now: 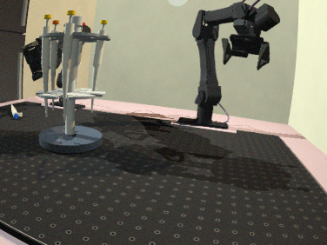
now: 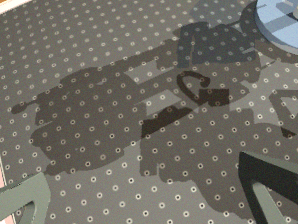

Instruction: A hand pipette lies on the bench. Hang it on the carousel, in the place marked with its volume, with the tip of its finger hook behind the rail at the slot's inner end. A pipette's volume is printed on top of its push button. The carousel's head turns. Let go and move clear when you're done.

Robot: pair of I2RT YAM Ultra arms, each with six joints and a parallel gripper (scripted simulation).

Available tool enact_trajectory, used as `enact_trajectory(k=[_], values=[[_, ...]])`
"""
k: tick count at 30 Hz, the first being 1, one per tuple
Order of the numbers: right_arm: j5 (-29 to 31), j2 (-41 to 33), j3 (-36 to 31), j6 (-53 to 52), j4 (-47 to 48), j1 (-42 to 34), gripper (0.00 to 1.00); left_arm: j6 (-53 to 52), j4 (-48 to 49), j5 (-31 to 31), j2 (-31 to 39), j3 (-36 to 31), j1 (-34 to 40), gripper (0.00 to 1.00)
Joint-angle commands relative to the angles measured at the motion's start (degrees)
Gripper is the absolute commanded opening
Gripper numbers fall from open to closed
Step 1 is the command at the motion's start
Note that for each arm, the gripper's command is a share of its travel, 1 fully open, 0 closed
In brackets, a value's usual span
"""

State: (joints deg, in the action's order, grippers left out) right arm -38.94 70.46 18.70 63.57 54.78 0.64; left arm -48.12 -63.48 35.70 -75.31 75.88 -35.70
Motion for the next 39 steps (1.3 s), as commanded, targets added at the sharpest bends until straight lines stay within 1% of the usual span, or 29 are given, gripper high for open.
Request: enact_trajectory(k=[1, 3, 4, 7, 11, 12, 18, 20, 21, 29, 35, 37, 38, 39], values=[[-1.98, -6.19, -0.33, -6.74, -12.36, 4.28, 1.00, -0.41, 0.66, 1.18, -0.08, 0.87, -0.53, 1.00], [-1.98, -6.19, -0.33, -6.74, -12.36, 4.28, 1.00, -0.41, 0.66, 1.18, -0.08, 0.87, -0.53, 1.00], [-2.97, -9.77, 1.28, -7.22, -20.16, 6.16, 1.00, -0.41, 0.66, 1.18, -0.08, 0.87, -0.53, 1.00], [-4.47, -13.99, 3.16, -10.26, -28.48, 10.50, 1.00, -0.41, 0.66, 1.18, -0.08, 0.87, -0.53, 1.00], [-6.71, -17.98, 7.62, -12.37, -41.70, 16.64, 1.00, -0.41, 0.66, 1.18, -0.08, 0.87, -0.53, 1.00], [-7.38, -16.60, 8.72, -11.70, -44.47, 18.31, 1.00, -0.41, 0.66, 1.18, -0.08, 0.87, -0.53, 1.00], [-9.70, -16.43, 17.85, -12.39, -62.20, 27.06, 1.00, -0.41, 0.66, 1.18, -0.08, 0.87, -0.53, 1.00], [-9.70, -16.43, 17.85, -12.39, -62.20, 27.06, 1.00, -0.41, 0.66, 1.18, -0.08, 0.87, -0.53, 1.00], [-9.56, -14.97, 22.34, -11.12, -70.32, 28.56, 1.00, -0.41, 0.66, 1.18, -0.08, 0.87, -0.53, 1.00], [-8.64, -6.61, 39.40, -7.99, -94.10, 38.38, 1.00, -0.41, 0.66, 1.18, -0.08, 0.87, -0.53, 1.00], [-1.12, -1.32, 49.44, -12.76, -107.38, 34.39, 1.00, -0.41, 0.66, 1.18, -0.08, 0.87, -0.53, 1.00], [-1.12, -1.32, 49.44, -12.76, -107.38, 34.39, 1.00, -0.41, 0.66, 1.18, -0.08, 0.87, -0.53, 1.00], [0.87, 1.55, 53.79, -14.78, -112.58, 33.47, 1.00, -0.41, 0.66, 1.18, -0.08, 0.87, -0.53, 1.00], [1.78, 2.74, 55.56, -15.90, -114.65, 33.05, 1.00, -0.41, 0.66, 1.18, -0.08, 0.87, -0.53, 1.00]])
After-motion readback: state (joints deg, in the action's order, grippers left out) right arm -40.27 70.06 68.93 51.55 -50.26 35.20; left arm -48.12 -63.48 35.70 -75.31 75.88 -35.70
